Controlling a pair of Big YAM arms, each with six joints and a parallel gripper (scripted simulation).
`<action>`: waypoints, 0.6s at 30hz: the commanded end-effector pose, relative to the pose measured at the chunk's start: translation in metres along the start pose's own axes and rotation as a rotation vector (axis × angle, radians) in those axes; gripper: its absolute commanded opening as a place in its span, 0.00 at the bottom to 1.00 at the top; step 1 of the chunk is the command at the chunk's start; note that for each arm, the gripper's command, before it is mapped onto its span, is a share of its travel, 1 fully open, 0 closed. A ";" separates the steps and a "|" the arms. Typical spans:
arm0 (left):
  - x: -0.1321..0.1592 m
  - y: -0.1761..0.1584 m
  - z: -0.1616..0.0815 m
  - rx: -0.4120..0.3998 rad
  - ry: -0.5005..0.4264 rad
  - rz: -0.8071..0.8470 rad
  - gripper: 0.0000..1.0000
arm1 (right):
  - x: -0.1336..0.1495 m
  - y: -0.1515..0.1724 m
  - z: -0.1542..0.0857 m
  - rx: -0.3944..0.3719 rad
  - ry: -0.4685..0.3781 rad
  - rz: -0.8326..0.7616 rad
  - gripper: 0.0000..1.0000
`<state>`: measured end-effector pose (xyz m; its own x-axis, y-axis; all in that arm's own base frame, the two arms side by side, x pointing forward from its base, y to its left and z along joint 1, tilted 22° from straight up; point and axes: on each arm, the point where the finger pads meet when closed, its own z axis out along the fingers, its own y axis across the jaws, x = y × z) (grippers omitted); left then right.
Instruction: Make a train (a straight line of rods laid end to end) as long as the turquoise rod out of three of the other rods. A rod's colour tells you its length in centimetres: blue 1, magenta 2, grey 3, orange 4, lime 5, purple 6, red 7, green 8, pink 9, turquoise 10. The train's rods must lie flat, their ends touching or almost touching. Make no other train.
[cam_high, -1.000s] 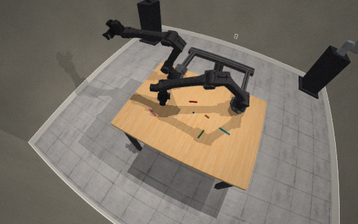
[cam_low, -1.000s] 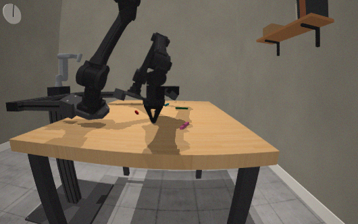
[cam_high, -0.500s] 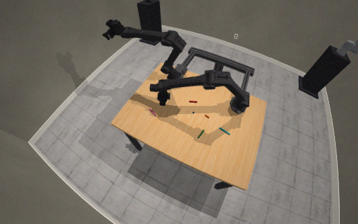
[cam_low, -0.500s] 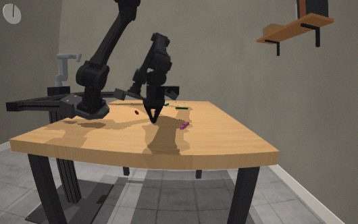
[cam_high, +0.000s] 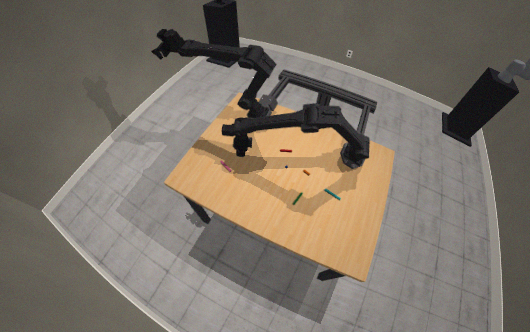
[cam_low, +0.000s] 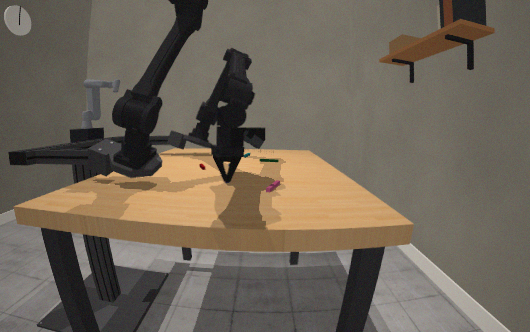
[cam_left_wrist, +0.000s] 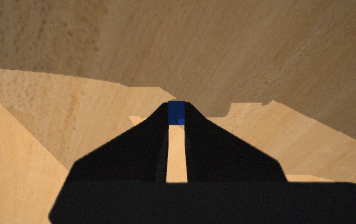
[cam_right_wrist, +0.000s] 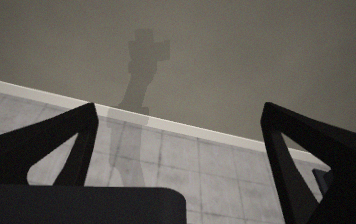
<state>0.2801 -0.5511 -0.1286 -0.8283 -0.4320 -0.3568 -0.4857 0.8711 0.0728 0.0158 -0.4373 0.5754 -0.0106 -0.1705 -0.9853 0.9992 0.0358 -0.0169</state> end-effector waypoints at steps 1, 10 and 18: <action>-0.004 -0.018 -0.035 0.050 0.005 -0.023 0.04 | -0.046 -0.010 0.003 0.023 -0.087 0.012 1.00; 0.002 -0.021 -0.085 0.067 0.010 -0.018 0.04 | -0.046 -0.010 0.003 0.023 -0.087 0.012 1.00; 0.006 -0.017 -0.110 0.051 0.008 -0.012 0.04 | -0.046 -0.010 0.003 0.023 -0.087 0.012 1.00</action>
<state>0.2603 -0.5678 -0.0580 -0.8291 -0.4305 -0.3567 -0.4832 0.8727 0.0699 0.0158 -0.4373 0.5754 -0.0106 -0.1705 -0.9853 0.9992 0.0358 -0.0169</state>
